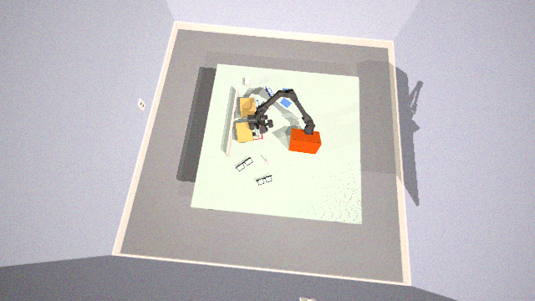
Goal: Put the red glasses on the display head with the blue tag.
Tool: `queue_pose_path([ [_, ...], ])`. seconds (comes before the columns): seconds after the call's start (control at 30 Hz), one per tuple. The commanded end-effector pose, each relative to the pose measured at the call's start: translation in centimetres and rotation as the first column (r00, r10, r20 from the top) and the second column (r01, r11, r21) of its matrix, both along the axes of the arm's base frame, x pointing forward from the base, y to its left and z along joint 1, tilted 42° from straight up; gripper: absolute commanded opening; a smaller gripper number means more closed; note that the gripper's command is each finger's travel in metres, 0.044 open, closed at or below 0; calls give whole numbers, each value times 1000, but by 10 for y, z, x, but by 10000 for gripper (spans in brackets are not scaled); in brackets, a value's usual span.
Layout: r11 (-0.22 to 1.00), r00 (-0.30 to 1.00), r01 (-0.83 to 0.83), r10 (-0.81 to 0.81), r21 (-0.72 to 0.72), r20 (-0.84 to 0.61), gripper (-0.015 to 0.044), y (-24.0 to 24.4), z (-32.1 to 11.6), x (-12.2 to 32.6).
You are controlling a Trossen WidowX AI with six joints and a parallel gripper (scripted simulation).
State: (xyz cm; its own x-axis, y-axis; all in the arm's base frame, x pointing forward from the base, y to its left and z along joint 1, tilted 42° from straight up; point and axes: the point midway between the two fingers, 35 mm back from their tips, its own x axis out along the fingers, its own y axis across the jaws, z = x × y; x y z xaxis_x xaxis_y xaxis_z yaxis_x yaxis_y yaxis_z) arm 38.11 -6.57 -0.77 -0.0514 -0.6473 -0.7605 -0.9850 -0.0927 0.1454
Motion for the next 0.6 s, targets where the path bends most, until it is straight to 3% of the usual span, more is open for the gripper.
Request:
queue_pose_path([
  [0.0, 1000, 1000, -4, 4, -5, -3, 0, 0, -1, 8],
  [0.57, 1000, 1000, -2, 2, -5, -4, 0, 2, -4, 30],
])
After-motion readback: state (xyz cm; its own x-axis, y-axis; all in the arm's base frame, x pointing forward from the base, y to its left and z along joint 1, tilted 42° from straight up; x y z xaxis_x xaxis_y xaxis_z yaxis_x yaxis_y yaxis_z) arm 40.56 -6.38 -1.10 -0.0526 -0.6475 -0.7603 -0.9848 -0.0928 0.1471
